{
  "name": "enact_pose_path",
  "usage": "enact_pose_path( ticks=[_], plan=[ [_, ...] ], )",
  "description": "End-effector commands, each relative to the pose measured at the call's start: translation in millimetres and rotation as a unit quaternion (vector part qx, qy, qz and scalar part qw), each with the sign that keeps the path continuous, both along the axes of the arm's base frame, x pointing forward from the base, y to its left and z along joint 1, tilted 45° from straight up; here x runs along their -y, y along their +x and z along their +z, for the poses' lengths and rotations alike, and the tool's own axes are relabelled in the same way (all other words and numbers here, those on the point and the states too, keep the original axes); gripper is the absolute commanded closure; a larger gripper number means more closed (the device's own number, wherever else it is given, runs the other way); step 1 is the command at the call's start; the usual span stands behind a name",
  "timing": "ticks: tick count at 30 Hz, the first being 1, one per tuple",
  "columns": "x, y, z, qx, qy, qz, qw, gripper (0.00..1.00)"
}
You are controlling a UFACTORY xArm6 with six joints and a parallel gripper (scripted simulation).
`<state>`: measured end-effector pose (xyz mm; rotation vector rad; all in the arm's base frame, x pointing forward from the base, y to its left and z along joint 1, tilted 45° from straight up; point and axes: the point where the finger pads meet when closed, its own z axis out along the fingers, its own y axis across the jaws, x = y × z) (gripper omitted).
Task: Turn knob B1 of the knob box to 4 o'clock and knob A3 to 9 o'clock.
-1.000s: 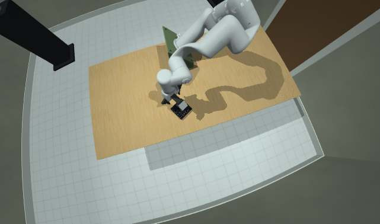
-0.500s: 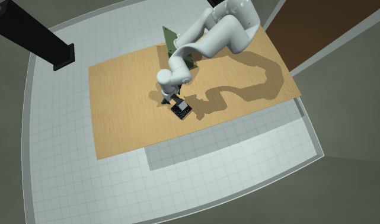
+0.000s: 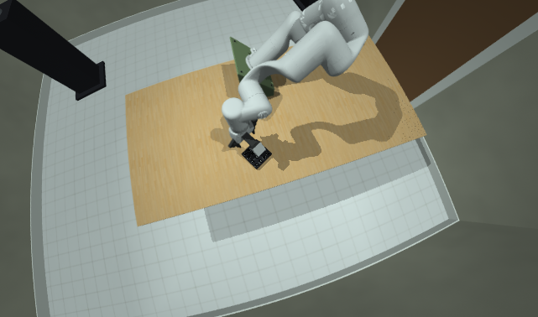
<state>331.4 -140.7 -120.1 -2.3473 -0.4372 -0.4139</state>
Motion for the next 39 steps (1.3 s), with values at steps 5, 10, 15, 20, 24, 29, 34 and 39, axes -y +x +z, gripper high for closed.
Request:
enact_pose_path(
  ticks=[5,10,15,20,24,29,34,39],
  plan=[
    [2,1,1,0.001,-0.001,-0.001,1.000,0.00],
    [2,1,1,0.001,-0.001,-0.001,1.000,0.00],
    [2,1,1,0.001,-0.001,-0.001,1.000,0.00],
    [-2,15,14,-0.005,0.000,-0.008,1.000,0.00],
    [-12,43,44,-0.019,0.003,-0.022,1.000,0.00],
    [-22,63,66,-0.029,0.006,-0.031,0.999,0.00],
    [-23,65,68,-0.030,0.007,-0.032,0.999,0.81],
    [-23,65,68,-0.030,0.007,-0.032,0.999,0.81]
  ],
)
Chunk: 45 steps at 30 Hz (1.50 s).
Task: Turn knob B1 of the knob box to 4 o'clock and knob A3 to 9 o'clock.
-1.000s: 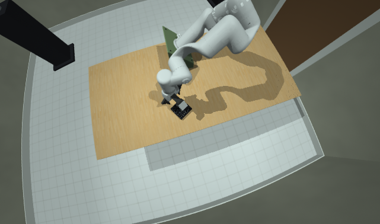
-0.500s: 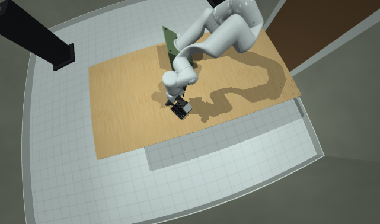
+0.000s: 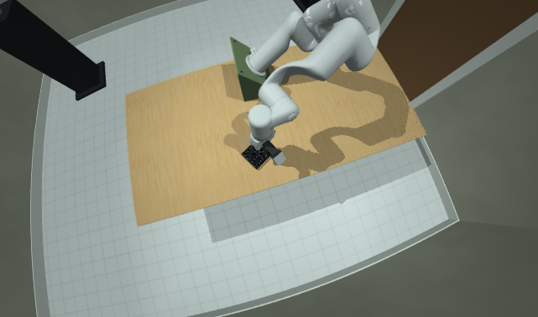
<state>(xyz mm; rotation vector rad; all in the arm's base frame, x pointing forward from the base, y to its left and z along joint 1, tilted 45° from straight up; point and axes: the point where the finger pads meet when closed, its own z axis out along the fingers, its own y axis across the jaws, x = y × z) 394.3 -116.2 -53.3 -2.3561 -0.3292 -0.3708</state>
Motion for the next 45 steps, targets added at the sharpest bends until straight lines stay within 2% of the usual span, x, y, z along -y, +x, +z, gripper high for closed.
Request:
enact_pose_path(
  ticks=[1,45],
  plan=[
    [1.6,1.6,1.3,0.002,-0.002,-0.001,1.000,0.81],
    [-2.9,2.8,-3.3,0.002,-0.002,-0.001,1.000,0.81]
  ],
)
